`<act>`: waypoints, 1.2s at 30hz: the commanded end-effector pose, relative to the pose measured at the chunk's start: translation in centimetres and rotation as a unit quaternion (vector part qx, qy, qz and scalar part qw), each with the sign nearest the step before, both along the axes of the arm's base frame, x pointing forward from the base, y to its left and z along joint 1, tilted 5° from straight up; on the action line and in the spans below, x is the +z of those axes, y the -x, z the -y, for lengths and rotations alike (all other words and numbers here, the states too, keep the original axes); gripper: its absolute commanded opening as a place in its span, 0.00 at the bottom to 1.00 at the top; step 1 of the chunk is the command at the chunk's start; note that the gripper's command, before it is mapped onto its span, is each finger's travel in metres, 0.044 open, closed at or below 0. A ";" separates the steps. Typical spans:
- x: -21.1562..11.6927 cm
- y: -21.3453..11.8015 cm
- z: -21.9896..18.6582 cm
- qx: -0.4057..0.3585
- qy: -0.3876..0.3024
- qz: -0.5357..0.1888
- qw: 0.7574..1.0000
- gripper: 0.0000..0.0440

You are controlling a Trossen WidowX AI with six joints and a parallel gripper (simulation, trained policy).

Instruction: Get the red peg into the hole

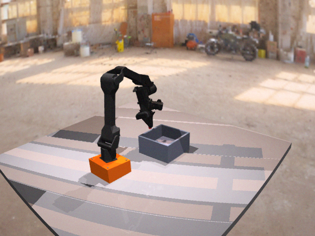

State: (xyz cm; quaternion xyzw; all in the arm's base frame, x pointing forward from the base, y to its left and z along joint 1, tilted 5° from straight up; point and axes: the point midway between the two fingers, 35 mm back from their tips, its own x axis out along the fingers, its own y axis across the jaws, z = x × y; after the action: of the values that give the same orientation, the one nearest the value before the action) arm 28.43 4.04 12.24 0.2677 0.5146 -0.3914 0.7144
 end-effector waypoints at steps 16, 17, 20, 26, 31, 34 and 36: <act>-3.1 -4.7 5.9 0.030 -0.020 -0.011 0.999 0.00; -3.4 -4.9 6.1 0.034 -0.022 -0.012 0.999 0.00; -4.2 -5.1 6.4 0.048 -0.029 -0.018 0.998 0.00; -5.9 -5.0 6.7 0.075 -0.045 -0.040 0.995 0.04; -7.2 -4.9 6.7 0.089 -0.059 -0.057 0.993 0.28; -7.4 -5.1 6.9 0.092 -0.066 -0.060 0.992 0.38; -7.2 -5.6 7.1 0.100 -0.068 -0.060 0.991 0.42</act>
State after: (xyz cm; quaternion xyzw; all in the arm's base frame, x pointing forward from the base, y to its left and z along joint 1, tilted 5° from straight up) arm 33.31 -3.12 5.87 0.2396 0.5954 -0.3108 0.7011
